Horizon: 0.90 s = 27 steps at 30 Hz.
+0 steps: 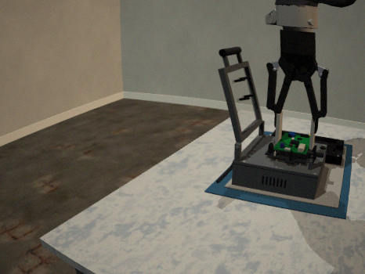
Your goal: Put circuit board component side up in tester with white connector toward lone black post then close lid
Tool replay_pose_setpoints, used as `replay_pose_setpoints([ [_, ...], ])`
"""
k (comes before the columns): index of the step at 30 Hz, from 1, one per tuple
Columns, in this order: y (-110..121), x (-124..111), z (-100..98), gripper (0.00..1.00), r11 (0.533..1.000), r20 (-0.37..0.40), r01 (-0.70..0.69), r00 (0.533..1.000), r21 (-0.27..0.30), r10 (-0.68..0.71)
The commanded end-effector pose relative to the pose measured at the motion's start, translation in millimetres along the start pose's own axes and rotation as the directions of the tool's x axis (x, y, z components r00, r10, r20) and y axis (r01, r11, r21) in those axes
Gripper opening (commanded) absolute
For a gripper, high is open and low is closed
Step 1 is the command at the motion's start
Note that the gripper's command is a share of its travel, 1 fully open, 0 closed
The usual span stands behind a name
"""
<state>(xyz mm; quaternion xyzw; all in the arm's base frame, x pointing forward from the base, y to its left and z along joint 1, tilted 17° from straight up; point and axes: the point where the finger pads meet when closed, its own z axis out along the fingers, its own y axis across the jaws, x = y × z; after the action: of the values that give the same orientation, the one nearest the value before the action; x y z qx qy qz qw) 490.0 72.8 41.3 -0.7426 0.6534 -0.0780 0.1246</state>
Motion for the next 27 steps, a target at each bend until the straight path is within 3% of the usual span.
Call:
replay_pose_setpoints([
  [1,-2.2,0.6,-0.2,0.46,1.0,-0.001,0.007,1.0,0.005,-0.007],
  [27,-2.7,0.8,-0.1,0.46,1.0,-0.001,0.016,1.0,0.005,-0.016],
])
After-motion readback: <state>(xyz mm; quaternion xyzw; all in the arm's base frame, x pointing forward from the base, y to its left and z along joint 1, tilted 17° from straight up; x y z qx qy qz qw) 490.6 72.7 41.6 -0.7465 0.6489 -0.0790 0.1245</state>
